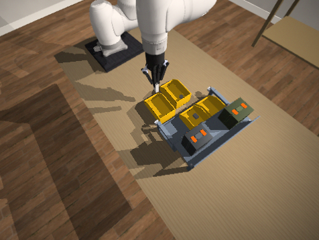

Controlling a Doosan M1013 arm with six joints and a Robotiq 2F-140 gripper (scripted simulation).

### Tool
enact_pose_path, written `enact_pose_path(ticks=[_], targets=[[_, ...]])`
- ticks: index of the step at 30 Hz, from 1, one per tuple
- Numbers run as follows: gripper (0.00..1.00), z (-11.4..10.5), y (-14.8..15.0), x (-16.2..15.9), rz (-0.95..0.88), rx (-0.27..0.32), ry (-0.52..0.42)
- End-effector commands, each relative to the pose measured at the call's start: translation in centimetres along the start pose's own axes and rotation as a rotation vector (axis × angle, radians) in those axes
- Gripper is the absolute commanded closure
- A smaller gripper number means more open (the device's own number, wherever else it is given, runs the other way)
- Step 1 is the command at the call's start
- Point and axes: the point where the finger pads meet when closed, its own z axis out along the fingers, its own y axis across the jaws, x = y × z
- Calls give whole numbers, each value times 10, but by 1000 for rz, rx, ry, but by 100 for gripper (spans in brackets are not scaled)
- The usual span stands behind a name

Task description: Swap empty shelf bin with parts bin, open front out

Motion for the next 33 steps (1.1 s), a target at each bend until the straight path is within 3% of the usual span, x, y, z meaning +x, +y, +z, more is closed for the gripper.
enact_pose_path(ticks=[1,9,11,12,26,28,29,33], targets=[[90,-5,5,-8,-279,-17,-2],[90,-14,15,-22,-719,4,-14],[90,-14,15,-22,-719,4,-14],[90,-16,17,-24,-879,10,-16],[90,-27,30,-41,-1621,51,-19],[90,-27,30,-41,-1621,51,-19],[90,-28,31,-42,-1780,57,-17],[90,-30,33,-44,-1972,66,-14]])
